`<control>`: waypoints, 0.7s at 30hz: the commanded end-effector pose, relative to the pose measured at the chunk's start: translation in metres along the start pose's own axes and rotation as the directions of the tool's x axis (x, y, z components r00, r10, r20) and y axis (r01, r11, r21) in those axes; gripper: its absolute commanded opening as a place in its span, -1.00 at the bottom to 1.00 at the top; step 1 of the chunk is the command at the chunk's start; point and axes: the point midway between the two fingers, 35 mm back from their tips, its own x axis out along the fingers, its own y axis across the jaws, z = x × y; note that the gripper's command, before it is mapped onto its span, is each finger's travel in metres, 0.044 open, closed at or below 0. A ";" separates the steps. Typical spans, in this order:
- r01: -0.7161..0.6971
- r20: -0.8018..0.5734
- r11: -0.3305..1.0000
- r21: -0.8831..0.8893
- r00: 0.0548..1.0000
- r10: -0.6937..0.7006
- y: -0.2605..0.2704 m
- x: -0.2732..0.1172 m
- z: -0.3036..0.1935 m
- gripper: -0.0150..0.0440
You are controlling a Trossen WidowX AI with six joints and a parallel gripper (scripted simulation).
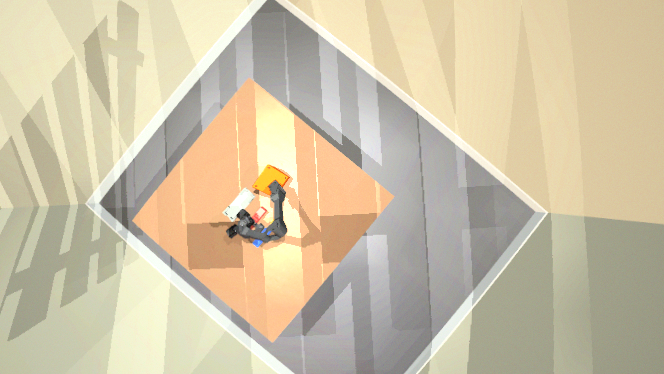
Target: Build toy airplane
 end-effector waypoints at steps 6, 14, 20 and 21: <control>-0.008 -0.011 1.000 0.013 1.000 0.008 0.000 0.014 -0.004 1.00; -0.008 -0.011 1.000 0.013 1.000 0.008 0.000 0.014 -0.004 0.29; -0.008 -0.011 1.000 0.013 1.000 0.008 0.000 0.014 -0.004 0.09; -0.008 -0.011 1.000 0.013 1.000 0.008 0.000 0.014 -0.004 0.06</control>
